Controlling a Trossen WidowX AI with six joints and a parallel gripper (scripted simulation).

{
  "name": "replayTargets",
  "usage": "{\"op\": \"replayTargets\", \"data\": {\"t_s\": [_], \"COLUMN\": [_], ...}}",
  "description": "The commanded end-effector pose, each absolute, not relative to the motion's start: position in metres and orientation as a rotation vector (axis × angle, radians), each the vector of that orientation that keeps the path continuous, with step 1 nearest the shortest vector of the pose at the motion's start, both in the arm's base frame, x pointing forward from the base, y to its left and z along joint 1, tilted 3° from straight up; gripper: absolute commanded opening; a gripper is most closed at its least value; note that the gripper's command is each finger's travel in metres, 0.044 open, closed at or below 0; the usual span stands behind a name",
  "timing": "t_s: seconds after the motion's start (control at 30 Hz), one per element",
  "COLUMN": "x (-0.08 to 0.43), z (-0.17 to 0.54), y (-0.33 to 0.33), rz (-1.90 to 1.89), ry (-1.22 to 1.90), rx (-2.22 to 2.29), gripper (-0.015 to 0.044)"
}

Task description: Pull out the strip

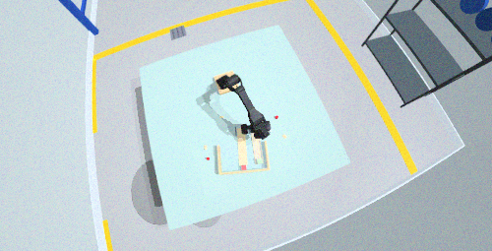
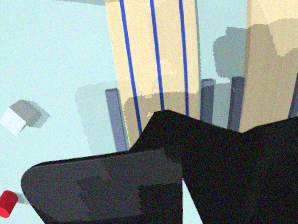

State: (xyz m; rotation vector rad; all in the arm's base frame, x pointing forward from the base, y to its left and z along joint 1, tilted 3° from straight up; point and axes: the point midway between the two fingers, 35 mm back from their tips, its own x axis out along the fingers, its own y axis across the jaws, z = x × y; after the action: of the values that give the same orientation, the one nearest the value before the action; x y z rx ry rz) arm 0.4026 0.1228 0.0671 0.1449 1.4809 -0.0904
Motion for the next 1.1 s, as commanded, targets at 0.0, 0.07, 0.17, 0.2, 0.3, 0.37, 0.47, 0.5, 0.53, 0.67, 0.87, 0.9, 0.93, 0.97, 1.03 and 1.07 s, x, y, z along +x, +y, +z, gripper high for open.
{"op": "replayTargets", "data": {"t_s": [0.0, 0.07, 0.17, 0.2, 0.3, 0.37, 0.47, 0.5, 0.53, 0.67, 0.87, 0.9, 0.93, 0.97, 1.03, 1.07], "x": [0.401, 0.401, 0.4, 0.4, 0.399, 0.399, 0.399, 0.399, 0.399, 0.399, 0.399, 0.399, 0.399, 0.399, 0.399, 0.399], "z": [0.057, 0.054, 0.049, 0.047, 0.043, 0.042, 0.042, 0.042, 0.042, 0.042, 0.041, 0.041, 0.041, 0.041, 0.041, 0.041], "y": [0.122, 0.121, 0.121, 0.121, 0.12, 0.12, 0.12, 0.12, 0.12, 0.12, 0.12, 0.12, 0.12, 0.12, 0.12, 0.12], "rz": [-0.099, -0.099, -0.099, -0.099, -0.1, -0.1, -0.1, -0.1, -0.1, -0.1, -0.1, -0.1, -0.1, -0.1, -0.1, -0.1], "ry": [1.489, 1.489, 1.489, 1.489, 1.489, 1.489, 1.489, 1.489, 1.489, 1.489, 1.489, 1.489, 1.489, 1.489, 1.489, 1.489], "rx": [0.143, 0.143, 0.143, 0.143, 0.143, 0.143, 0.143, 0.143, 0.143, 0.143, 0.143, 0.143, 0.143, 0.143, 0.143, 0.143], "gripper": [0.0, 0.0, 0.0, 0.0, 0.0, 0.0, 0.0, 0.0, 0.0, 0.0, 0.0, 0.0, 0.0, 0.0, 0.0, 0.0]}}
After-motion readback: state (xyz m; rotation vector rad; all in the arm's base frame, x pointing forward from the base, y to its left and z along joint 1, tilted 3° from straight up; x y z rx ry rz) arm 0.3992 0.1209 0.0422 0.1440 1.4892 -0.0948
